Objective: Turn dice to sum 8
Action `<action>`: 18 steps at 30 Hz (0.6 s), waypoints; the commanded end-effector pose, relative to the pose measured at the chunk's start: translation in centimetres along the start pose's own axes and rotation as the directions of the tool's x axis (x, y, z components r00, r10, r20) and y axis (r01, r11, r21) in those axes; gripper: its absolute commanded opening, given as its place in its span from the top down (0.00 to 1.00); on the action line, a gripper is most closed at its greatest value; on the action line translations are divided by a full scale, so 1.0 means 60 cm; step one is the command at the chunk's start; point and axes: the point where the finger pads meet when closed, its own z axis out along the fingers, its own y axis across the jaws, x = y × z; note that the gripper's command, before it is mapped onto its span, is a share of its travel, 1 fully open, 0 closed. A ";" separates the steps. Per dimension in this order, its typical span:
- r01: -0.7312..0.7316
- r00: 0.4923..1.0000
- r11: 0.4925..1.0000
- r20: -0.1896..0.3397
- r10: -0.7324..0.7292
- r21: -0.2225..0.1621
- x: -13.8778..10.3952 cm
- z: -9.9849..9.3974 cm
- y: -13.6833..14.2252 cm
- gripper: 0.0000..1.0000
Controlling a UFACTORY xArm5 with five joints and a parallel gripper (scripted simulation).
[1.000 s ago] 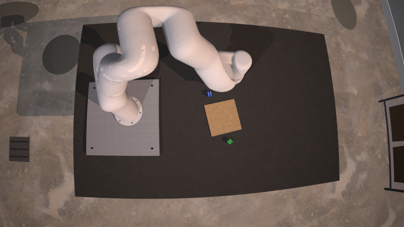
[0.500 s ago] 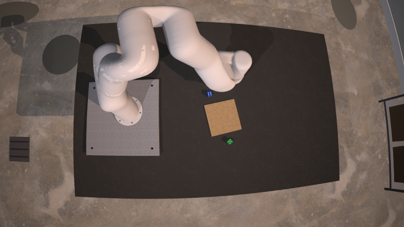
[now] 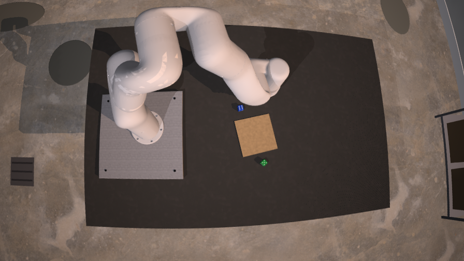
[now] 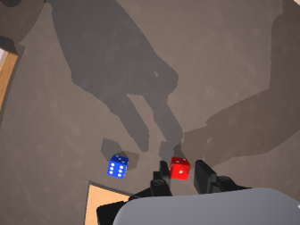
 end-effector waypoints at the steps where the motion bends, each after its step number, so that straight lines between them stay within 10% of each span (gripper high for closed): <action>1: 0.000 1.000 1.000 0.001 0.000 -0.004 -0.001 -0.002 0.002 0.64; 18: 0.000 1.000 1.000 0.001 0.000 -0.004 0.000 0.009 0.002 0.64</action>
